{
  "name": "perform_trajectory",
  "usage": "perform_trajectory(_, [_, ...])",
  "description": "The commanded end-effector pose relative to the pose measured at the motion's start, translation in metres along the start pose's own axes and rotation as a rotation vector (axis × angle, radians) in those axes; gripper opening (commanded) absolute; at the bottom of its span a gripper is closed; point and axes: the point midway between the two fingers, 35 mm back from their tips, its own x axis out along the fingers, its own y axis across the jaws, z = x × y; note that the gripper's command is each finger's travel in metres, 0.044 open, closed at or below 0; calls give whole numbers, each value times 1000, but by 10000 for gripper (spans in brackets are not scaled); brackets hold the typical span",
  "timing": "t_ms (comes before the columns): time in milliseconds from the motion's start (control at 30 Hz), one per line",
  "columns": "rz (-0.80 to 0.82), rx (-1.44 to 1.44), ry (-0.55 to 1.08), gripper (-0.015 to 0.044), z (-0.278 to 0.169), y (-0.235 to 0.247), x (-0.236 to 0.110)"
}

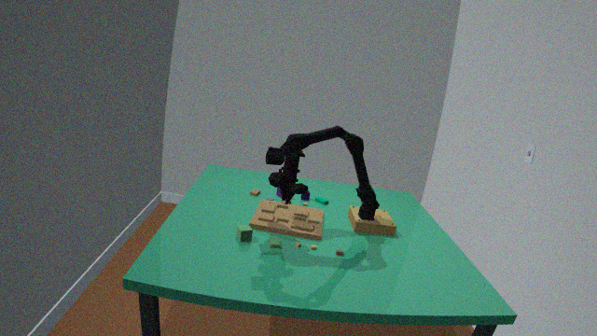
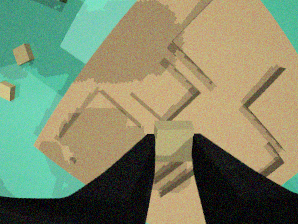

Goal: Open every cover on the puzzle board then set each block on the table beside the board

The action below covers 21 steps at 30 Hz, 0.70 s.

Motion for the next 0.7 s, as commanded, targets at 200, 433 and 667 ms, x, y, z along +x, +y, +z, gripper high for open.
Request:
perform_trajectory(200, [-1,2,7,80,-25,-26,-2])
perform_trajectory(433, [-3,2,9,80,-45,-45,-4])
perform_trajectory(667, [-5,2,11,80,-68,-62,-5])
